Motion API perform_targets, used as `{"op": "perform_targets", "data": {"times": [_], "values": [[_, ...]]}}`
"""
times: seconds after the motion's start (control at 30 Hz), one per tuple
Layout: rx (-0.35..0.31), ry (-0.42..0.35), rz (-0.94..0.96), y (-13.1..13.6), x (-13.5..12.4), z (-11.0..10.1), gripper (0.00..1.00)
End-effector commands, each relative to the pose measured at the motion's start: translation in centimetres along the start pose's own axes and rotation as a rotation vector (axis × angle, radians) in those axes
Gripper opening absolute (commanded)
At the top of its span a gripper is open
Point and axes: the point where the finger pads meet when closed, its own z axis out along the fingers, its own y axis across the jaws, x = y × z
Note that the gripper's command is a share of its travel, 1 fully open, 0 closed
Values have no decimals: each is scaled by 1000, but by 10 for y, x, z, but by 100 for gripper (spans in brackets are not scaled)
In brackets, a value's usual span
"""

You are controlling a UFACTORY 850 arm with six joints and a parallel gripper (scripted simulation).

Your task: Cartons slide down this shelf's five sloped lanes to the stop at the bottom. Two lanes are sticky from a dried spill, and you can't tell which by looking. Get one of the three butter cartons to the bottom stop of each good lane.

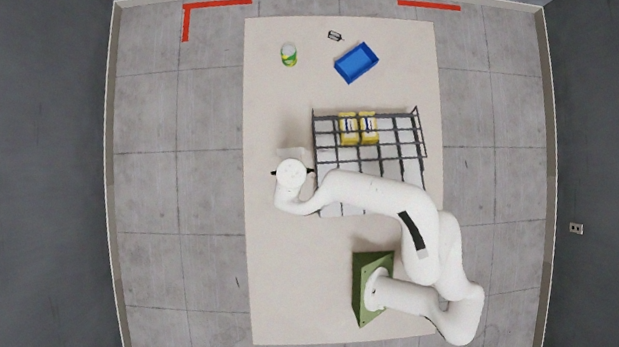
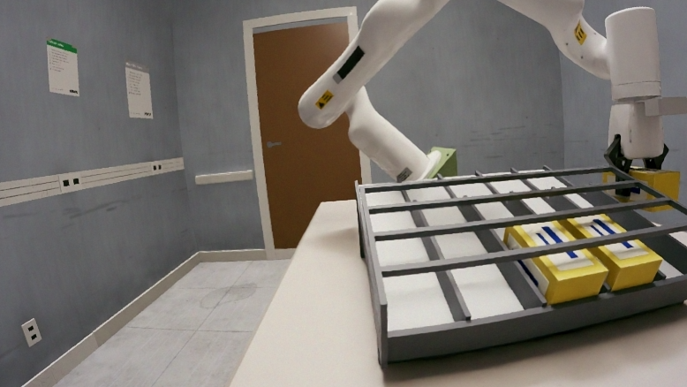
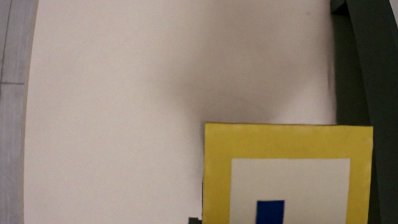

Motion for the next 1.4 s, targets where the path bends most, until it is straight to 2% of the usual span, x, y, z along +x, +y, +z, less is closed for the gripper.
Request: {"op": "perform_targets", "data": {"times": [0.0, 0.07, 0.1, 0.2, 0.27, 0.53, 0.57, 0.7, 0.9, 1.1, 1.13, 1.37], "values": [[1, 2, 1, -2, 2, -71, 0], [1, 2, 1, -2, 2, -74, 0], [1, 2, 1, -2, 1, -84, 0], [1, 2, 1, -4, 3, -137, 0], [1, 2, 1, -4, 3, -165, 0], [1, 2, 1, -4, 3, -165, 0], [6, 4, 1, 57, -32, -165, 0], [6, 4, 1, 67, -38, -165, 0], [6, 4, 1, 131, -73, -168, 0], [6, 4, 1, 131, -74, -168, 0], [-27, -30, -2, 130, -74, -151, 0], [-27, -30, -2, 130, -74, -151, 0]]}}
